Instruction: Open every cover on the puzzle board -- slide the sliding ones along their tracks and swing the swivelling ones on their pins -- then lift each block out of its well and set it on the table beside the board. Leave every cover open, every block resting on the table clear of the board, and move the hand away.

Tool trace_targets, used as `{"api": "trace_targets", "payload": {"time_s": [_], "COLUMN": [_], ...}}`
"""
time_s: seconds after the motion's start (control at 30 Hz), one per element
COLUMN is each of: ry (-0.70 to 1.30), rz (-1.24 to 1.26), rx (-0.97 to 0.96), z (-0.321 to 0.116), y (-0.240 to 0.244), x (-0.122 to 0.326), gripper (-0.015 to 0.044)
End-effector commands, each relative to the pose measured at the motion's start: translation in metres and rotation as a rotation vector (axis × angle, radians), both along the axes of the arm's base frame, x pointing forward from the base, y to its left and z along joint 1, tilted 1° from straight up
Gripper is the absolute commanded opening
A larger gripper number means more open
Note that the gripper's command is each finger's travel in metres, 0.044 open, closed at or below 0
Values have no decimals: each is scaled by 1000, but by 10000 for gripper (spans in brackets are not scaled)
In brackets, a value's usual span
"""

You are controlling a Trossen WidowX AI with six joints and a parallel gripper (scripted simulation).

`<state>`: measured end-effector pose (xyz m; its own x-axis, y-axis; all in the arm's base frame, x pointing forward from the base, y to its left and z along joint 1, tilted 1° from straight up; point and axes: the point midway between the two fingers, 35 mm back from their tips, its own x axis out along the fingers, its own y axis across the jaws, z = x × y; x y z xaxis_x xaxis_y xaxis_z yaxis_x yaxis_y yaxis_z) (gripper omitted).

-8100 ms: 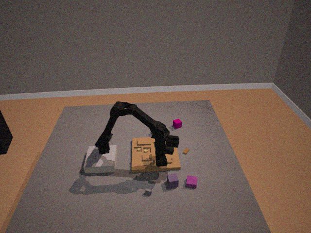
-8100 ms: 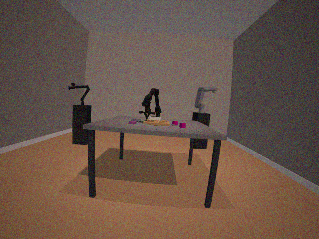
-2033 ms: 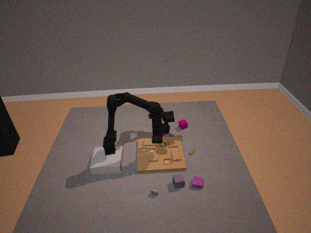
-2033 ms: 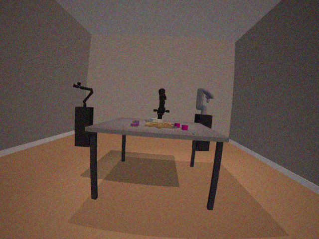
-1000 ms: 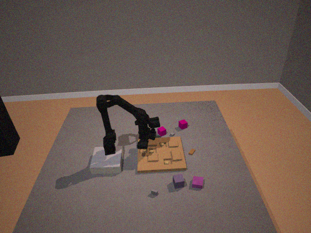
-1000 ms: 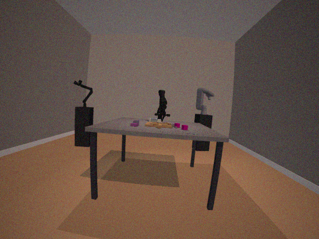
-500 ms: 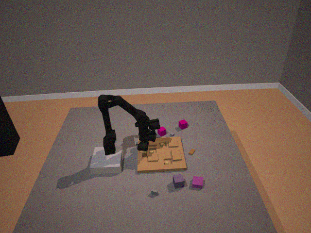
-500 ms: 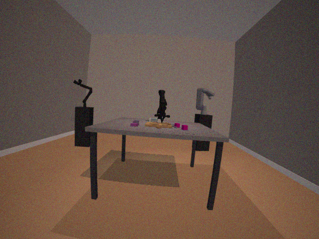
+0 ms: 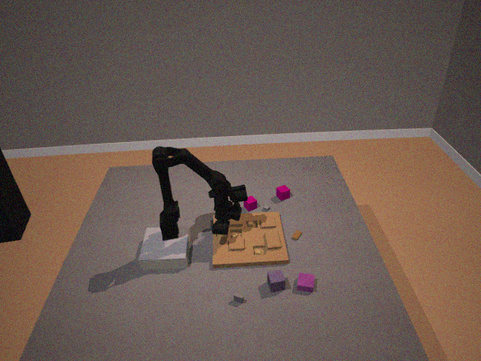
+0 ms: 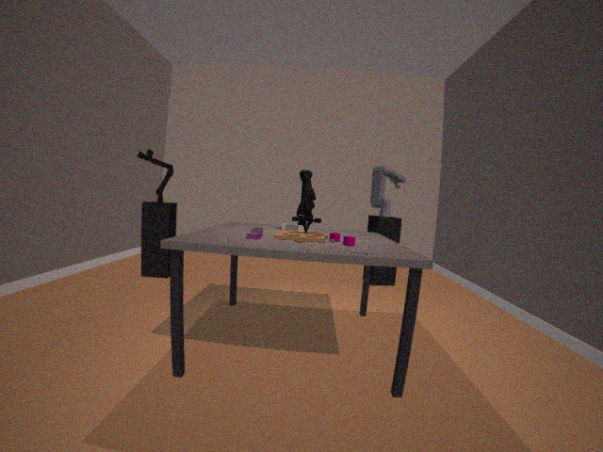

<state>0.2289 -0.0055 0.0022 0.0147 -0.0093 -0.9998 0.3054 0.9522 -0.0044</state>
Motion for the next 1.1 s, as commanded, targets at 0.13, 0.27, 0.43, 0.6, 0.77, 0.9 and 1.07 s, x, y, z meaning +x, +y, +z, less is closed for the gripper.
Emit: {"api": "trace_targets", "payload": {"time_s": [0.13, 0.27, 0.43, 0.6, 0.77, 0.9, 1.07], "ry": [4, 4, 4, 4, 4, 4, 4], "rz": [4, 4, 4, 4, 4, 4, 4], "rx": [3, 3, 3, 3, 3, 2, 2], "z": [-1, -1, -1, -2, -4, -5, -5], "y": [0, 0, 0, 1, -1, -4, -5], "x": [-1, -1, -2, -2, -6, -10, -11], "gripper": [0, 0, 0, 0, 0, 0, 0]}}
